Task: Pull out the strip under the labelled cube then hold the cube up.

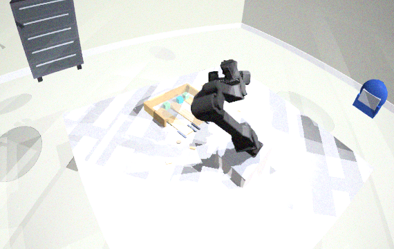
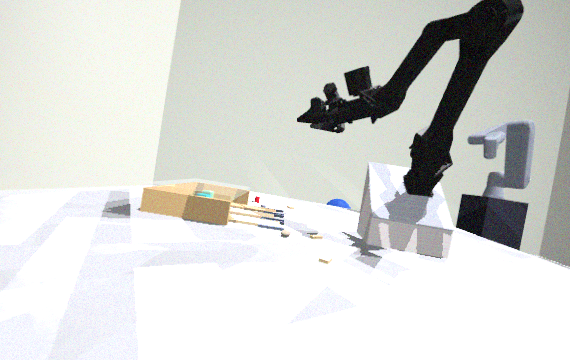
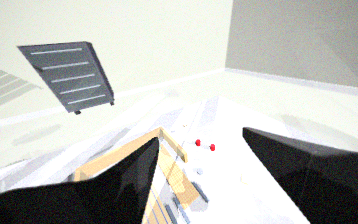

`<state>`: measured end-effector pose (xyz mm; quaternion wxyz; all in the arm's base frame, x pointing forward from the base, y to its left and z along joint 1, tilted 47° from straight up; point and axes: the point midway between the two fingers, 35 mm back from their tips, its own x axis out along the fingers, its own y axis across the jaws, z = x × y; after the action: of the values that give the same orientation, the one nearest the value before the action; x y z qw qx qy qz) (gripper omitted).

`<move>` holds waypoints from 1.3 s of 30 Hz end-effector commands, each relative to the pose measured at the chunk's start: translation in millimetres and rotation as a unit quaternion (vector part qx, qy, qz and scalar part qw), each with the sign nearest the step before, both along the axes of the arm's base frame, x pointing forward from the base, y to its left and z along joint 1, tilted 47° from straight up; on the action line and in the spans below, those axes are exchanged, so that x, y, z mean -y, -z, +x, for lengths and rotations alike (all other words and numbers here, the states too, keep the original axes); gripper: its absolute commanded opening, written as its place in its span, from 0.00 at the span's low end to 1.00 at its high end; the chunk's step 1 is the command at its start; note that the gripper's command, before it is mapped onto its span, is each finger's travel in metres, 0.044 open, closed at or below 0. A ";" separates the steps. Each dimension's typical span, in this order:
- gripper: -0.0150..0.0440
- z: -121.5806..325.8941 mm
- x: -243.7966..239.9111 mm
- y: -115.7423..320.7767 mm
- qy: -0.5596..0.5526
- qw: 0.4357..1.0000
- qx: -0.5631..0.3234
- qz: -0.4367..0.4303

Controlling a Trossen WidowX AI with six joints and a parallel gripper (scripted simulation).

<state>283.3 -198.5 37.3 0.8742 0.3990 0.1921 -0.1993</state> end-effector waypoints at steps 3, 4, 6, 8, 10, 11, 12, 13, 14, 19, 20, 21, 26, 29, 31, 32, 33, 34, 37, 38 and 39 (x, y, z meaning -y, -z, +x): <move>0.93 23.0 -96.1 -0.3 -0.219 0.974 0.035 0.045; 0.93 23.7 -108.8 -1.3 -0.246 0.967 0.041 0.052; 0.93 23.9 -118.9 -2.3 -0.268 0.961 0.046 0.057; 0.93 23.9 -118.9 -2.3 -0.268 0.961 0.046 0.057; 0.93 23.9 -118.9 -2.3 -0.268 0.961 0.046 0.057; 0.93 23.9 -118.9 -2.3 -0.268 0.961 0.046 0.057; 0.93 23.9 -118.9 -2.3 -0.268 0.961 0.046 0.057; 0.93 23.9 -118.9 -2.3 -0.268 0.961 0.046 0.057; 0.93 23.9 -118.9 -2.3 -0.268 0.961 0.046 0.057; 0.93 23.9 -118.9 -2.3 -0.268 0.961 0.046 0.057; 0.89 25.1 -118.4 -1.4 -0.270 0.960 0.043 0.057; 0.84 28.4 -116.7 1.2 -0.273 0.959 0.037 0.057; 0.62 57.9 -104.3 28.6 -0.314 0.947 -0.028 0.062; 0.49 73.1 -99.6 46.4 -0.344 0.934 -0.066 0.066; 0.40 81.9 -97.8 58.3 -0.366 0.924 -0.091 0.069; 0.35 85.8 -97.2 64.3 -0.377 0.918 -0.103 0.072; 0.31 89.5 -96.9 70.2 -0.388 0.912 -0.114 0.074; 0.26 92.8 -96.8 76.0 -0.400 0.905 -0.125 0.076; 0.25 101.1 -97.7 93.2 -0.436 0.882 -0.157 0.085; 0.25 103.2 -98.5 98.8 -0.448 0.874 -0.167 0.088; 0.25 105.1 -99.4 104.2 -0.461 0.865 -0.176 0.092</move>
<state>370.9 -100.0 -31.4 0.8215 0.3372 0.4419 0.1268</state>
